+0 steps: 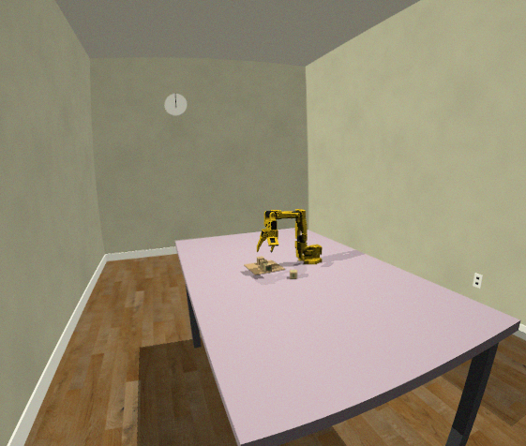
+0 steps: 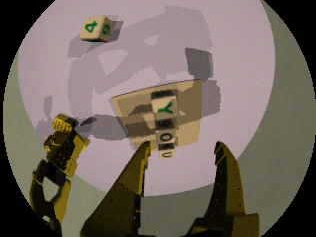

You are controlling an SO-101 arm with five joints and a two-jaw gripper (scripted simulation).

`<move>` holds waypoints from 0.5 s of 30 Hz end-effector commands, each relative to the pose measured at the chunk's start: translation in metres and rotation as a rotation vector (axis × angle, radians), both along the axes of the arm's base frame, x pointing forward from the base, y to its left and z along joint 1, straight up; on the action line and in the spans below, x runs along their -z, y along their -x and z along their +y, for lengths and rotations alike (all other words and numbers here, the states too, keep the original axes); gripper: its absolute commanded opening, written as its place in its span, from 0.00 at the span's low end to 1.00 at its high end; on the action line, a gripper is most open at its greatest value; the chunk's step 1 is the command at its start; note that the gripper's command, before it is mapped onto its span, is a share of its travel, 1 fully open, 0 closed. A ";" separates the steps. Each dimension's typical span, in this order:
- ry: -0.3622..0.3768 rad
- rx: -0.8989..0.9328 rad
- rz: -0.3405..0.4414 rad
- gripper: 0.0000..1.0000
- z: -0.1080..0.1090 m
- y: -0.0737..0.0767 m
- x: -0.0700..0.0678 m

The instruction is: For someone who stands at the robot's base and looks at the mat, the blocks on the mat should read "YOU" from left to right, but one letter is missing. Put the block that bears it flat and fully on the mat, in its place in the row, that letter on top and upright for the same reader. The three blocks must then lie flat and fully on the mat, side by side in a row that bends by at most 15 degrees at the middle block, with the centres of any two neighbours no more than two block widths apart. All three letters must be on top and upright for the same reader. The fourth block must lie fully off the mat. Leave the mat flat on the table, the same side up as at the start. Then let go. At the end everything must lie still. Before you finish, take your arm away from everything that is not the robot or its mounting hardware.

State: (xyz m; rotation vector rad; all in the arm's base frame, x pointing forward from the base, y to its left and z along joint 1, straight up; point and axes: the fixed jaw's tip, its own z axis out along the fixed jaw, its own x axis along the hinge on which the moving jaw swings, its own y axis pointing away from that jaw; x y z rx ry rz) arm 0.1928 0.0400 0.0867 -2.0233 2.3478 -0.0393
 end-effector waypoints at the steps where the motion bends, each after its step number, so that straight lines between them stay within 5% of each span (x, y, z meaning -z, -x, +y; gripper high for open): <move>1: -0.031 0.072 -0.123 0.36 -0.002 -0.004 -0.022; 15: -0.134 0.643 -0.244 0.36 -0.020 0.020 -0.044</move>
